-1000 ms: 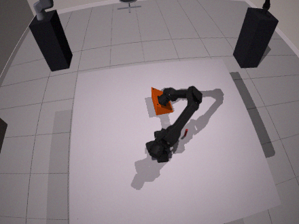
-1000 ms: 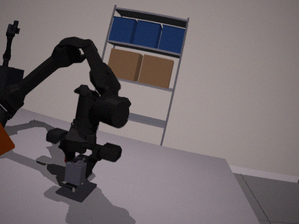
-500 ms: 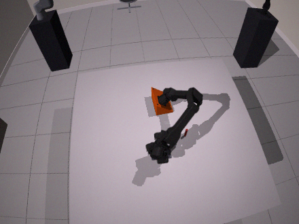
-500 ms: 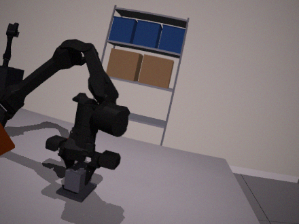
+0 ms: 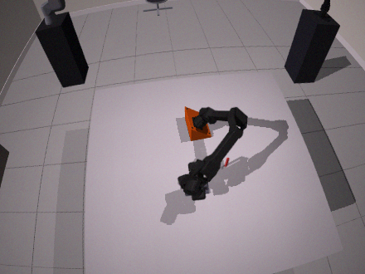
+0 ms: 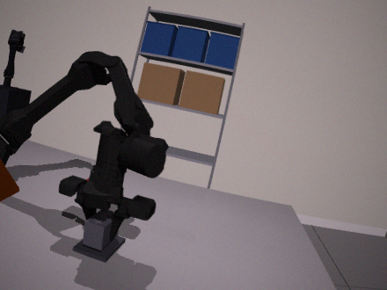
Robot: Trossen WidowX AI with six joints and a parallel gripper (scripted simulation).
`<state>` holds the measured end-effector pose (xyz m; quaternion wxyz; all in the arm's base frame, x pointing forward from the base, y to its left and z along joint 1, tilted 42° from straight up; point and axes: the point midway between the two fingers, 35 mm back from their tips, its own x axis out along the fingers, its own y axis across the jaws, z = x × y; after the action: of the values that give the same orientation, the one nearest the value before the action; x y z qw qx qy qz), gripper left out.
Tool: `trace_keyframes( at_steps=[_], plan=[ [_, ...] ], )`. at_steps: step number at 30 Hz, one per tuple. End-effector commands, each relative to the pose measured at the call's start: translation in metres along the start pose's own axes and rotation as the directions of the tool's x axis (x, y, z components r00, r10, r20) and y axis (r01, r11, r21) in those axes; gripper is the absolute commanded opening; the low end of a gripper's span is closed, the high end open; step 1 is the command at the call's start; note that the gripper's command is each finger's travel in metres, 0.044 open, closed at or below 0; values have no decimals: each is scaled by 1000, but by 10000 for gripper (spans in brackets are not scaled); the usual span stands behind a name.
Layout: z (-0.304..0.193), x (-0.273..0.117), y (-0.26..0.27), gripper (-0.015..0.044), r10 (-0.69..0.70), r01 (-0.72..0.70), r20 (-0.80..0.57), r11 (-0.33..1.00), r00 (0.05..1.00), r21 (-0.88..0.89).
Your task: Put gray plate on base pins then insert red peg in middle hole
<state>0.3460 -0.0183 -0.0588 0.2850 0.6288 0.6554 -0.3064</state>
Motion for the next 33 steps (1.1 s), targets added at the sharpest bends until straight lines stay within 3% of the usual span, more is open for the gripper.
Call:
trace_keyframes(
  at_steps=[1, 10, 15, 23, 33],
  plan=[
    [0, 0, 0, 210, 0, 0, 0, 1000, 1000, -1],
    [0, 0, 0, 440, 0, 0, 0, 1000, 1000, -1],
    [1, -9, 2, 440, 0, 0, 1, 1000, 1000, 0],
    [2, -115, 1, 440, -5, 5, -1, 1000, 1000, 5],
    [-6, -119, 4, 440, -5, 5, -1, 1000, 1000, -16]
  ],
)
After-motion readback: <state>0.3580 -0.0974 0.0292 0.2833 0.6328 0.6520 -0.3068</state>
